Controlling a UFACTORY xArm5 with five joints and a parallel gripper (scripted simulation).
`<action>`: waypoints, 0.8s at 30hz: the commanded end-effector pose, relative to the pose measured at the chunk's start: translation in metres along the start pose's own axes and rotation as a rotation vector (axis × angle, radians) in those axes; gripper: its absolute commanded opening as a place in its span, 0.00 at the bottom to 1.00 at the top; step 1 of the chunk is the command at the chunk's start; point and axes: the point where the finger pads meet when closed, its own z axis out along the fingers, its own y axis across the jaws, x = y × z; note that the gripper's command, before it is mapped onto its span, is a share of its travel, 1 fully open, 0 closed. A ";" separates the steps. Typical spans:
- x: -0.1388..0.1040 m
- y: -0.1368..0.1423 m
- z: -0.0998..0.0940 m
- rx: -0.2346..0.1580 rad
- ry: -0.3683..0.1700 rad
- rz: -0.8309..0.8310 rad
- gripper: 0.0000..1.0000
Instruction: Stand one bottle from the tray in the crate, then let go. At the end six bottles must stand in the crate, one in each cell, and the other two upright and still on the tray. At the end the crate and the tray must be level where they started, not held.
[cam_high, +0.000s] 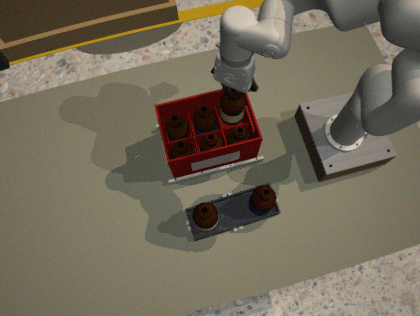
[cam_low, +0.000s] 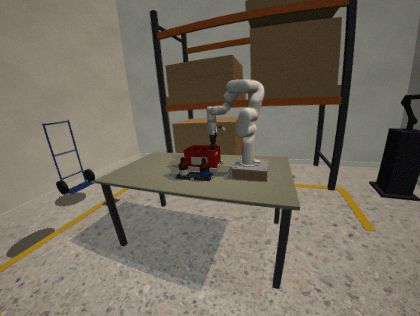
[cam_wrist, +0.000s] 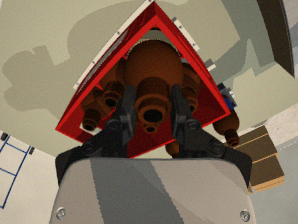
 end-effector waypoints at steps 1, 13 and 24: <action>0.000 -0.001 0.003 0.004 -0.001 0.000 0.00; 0.000 -0.001 0.012 0.004 -0.001 0.000 0.00; 0.000 -0.001 0.014 0.004 -0.001 0.000 0.00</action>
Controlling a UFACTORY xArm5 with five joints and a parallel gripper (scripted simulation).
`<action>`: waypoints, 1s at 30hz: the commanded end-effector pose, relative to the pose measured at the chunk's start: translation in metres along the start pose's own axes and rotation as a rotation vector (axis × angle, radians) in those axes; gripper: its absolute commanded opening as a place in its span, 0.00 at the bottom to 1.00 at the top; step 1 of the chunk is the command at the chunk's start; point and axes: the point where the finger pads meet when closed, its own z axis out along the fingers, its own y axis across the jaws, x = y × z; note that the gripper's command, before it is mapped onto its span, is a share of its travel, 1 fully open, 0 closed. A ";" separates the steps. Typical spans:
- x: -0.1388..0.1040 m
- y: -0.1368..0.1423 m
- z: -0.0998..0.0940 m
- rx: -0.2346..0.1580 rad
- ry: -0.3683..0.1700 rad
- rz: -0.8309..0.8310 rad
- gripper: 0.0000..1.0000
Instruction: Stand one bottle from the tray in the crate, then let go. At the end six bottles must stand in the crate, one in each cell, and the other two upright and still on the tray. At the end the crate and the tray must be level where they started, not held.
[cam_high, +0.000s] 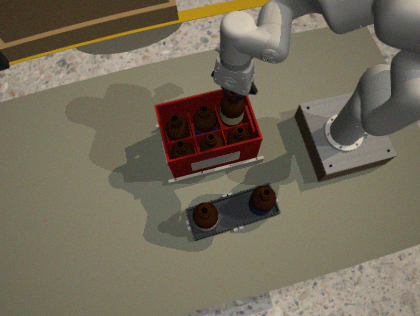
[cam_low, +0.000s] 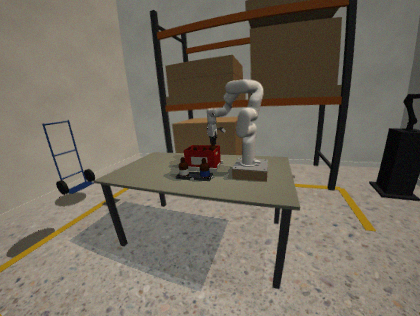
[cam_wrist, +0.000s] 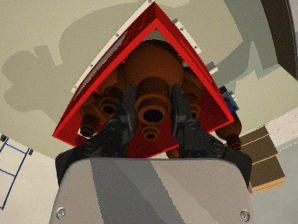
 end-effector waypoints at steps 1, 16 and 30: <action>0.000 -0.001 -0.001 0.004 -0.001 0.000 0.00; 0.000 -0.001 -0.001 0.004 -0.001 0.000 0.00; 0.000 -0.001 0.003 0.004 -0.001 0.000 0.00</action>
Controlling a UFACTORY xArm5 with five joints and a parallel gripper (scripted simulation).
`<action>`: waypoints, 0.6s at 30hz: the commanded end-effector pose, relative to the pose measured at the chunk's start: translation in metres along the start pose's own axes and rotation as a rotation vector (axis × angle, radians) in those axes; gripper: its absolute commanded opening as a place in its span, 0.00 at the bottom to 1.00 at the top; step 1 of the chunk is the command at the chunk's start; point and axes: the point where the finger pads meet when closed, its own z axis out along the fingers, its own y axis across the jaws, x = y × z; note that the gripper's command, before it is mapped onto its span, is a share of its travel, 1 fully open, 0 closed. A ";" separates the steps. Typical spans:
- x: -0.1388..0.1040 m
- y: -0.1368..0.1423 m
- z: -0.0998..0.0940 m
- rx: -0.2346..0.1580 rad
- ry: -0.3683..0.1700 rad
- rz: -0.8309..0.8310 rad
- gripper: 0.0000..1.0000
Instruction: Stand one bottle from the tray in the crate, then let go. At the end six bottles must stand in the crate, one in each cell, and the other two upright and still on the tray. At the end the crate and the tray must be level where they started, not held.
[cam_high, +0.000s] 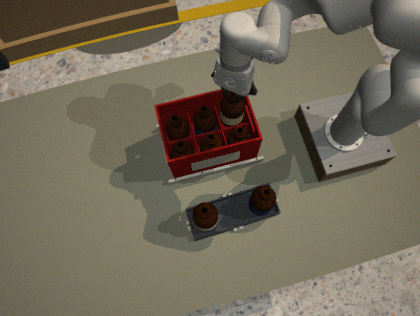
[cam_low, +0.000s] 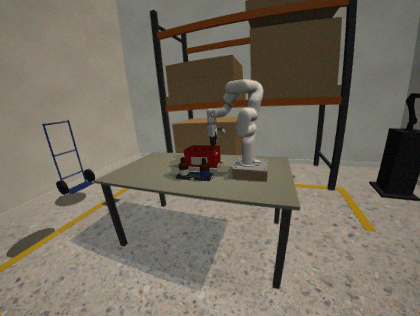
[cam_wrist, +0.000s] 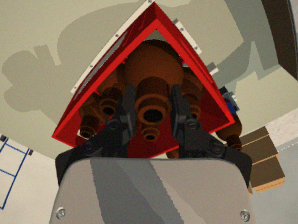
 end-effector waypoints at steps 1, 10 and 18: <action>0.000 -0.001 0.001 0.004 -0.001 0.000 0.00; 0.000 -0.001 0.008 0.004 -0.001 0.000 0.00; 0.000 -0.001 0.017 0.004 -0.001 0.000 0.00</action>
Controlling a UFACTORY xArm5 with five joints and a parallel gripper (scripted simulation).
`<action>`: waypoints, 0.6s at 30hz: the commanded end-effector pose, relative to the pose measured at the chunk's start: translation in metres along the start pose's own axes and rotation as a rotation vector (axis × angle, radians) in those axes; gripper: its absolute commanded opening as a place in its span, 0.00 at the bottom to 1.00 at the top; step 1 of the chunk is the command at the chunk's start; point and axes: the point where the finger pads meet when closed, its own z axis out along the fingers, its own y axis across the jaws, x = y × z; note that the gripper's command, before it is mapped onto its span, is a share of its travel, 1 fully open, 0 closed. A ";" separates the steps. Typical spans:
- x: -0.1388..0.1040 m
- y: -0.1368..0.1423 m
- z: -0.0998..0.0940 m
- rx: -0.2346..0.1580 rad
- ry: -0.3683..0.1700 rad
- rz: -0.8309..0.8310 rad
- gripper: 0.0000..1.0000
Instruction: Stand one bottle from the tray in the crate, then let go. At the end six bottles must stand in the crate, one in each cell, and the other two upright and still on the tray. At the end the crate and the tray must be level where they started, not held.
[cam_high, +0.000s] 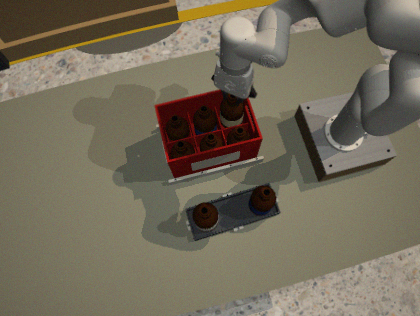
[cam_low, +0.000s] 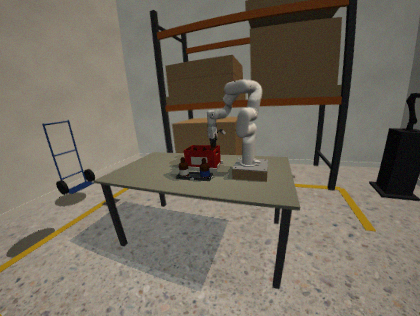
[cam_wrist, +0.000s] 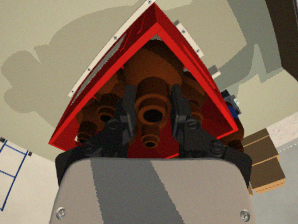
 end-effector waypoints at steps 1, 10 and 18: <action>0.000 -0.001 0.004 0.004 -0.001 0.000 0.00; 0.000 -0.001 0.012 0.004 -0.001 0.000 0.00; 0.000 -0.002 0.018 0.004 -0.001 0.000 0.00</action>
